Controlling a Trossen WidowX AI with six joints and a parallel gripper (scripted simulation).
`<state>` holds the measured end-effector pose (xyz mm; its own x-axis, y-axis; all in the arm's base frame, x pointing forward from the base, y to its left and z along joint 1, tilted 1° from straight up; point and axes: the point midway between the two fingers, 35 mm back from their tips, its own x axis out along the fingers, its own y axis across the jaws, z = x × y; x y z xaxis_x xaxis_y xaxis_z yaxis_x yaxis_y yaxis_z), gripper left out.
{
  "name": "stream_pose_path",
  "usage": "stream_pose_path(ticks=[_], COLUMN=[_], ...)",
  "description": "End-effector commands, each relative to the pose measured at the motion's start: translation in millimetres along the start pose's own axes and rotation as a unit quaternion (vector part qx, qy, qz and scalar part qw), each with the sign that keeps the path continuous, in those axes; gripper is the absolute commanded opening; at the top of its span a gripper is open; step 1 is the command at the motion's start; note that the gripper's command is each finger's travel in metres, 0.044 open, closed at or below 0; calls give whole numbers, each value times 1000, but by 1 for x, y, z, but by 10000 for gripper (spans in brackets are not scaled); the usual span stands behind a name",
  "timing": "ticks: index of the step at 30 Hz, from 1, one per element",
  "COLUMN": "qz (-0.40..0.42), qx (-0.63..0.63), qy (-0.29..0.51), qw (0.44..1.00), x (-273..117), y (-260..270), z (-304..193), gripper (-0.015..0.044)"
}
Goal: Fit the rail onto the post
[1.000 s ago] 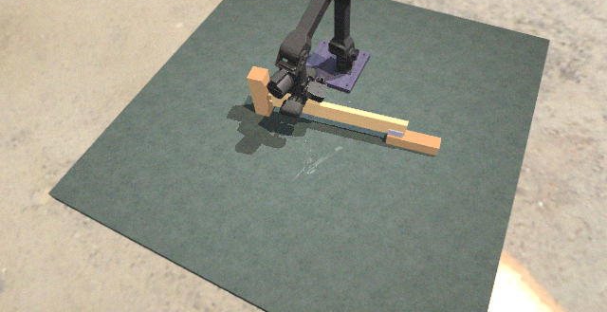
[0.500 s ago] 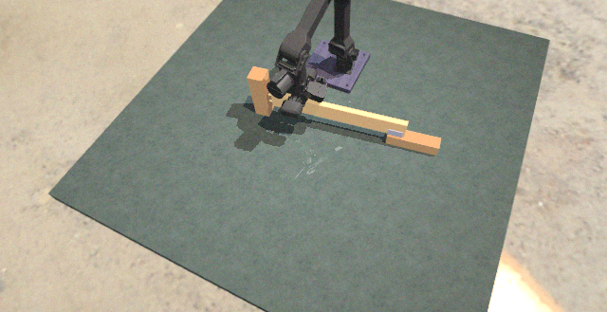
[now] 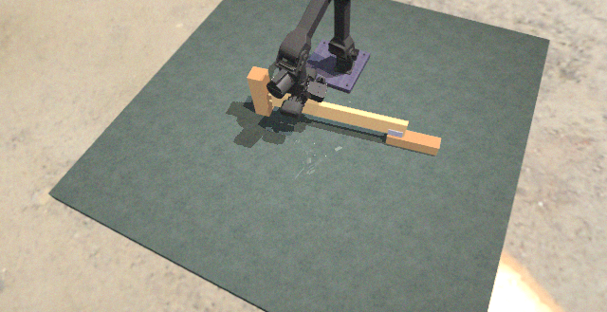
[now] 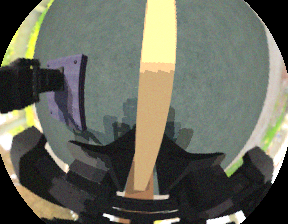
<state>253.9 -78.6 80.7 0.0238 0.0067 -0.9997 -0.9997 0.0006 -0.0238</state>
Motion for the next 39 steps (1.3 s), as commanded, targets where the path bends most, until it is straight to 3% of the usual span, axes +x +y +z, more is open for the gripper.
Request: stream_pose_path(ticks=[1, 39], qz=[-4, -4], qx=[0, 0], qy=[7, 7], qw=[1000, 1000], x=[-4, 1], y=[-2, -2], z=[-5, -6], gripper=[0, 0])
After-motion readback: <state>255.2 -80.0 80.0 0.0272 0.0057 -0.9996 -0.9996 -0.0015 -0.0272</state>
